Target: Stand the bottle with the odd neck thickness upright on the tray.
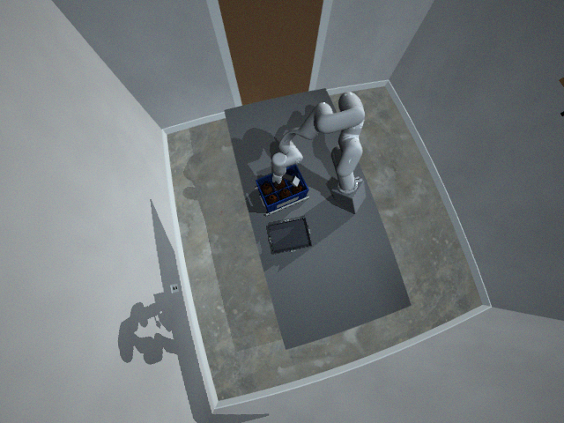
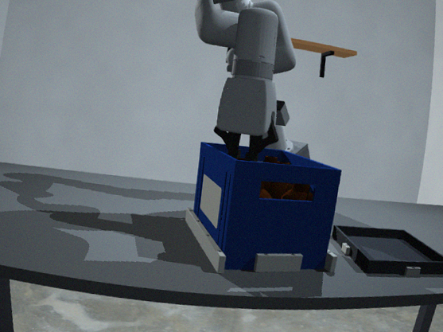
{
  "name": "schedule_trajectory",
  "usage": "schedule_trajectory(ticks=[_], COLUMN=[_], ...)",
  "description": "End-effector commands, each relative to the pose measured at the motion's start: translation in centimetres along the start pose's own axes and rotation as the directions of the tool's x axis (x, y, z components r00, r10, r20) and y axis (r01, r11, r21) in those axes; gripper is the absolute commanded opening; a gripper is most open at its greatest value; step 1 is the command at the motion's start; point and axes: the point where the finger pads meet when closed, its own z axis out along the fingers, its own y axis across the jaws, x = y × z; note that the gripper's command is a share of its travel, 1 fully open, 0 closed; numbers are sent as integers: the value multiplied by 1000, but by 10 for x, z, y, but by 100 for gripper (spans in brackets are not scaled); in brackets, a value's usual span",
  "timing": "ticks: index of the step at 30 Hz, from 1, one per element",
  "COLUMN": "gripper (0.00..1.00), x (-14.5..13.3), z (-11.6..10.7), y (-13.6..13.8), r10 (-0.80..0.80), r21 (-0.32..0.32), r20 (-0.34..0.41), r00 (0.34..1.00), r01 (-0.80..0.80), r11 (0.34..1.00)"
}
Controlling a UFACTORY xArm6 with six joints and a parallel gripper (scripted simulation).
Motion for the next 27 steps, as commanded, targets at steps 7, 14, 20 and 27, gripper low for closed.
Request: schedule_trajectory(ticks=[7,14,20,27], gripper=[65,65,65,65], x=[-1,-1,-1,-1], z=[-1,-1,-1,-1], y=[0,0,0,0], r10=[1,1,1,1], r21=[-2,-2,-2,-2], r20=[3,3,3,3], r00=[1000,1000,1000,1000], r01=[-1,-1,-1,-1], r11=[1000,1000,1000,1000])
